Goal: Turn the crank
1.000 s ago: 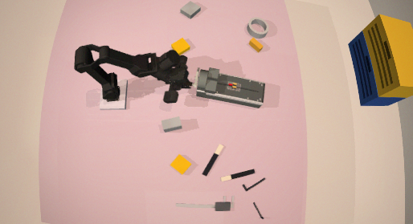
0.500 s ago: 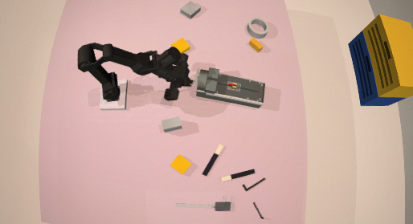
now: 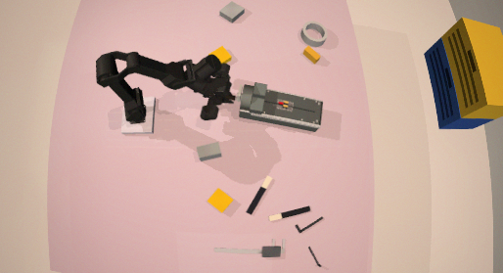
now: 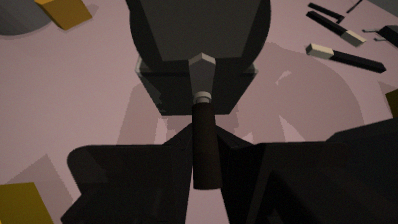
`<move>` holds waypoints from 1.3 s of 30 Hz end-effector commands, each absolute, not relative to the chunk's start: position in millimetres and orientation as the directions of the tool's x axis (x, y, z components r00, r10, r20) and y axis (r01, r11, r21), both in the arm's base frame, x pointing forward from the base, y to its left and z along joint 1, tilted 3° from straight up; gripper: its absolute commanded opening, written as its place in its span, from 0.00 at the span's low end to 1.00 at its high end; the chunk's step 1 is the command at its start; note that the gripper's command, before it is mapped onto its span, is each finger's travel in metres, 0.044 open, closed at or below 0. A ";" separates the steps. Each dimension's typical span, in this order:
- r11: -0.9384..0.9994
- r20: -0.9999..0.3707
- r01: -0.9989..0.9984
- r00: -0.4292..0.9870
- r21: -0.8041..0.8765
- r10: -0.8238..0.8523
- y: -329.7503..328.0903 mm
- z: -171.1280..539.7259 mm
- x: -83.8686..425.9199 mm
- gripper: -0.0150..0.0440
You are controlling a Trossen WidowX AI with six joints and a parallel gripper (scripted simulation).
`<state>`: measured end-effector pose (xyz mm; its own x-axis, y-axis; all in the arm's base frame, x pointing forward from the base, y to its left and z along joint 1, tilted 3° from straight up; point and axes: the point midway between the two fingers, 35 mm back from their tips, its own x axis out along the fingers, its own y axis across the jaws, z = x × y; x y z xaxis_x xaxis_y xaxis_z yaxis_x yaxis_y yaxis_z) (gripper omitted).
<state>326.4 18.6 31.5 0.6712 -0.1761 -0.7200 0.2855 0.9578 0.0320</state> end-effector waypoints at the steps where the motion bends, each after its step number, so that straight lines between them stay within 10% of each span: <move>1: 0.963 -0.723 0.265 0.673 0.043 -0.153 27.5 31.2 329.0 0.25; 39: 0.963 -0.723 0.265 0.674 0.044 -0.152 37.1 36.8 331.7 0.25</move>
<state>329.5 28.9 33.9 0.6647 -0.1755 -0.7262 0.2862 0.9577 0.0306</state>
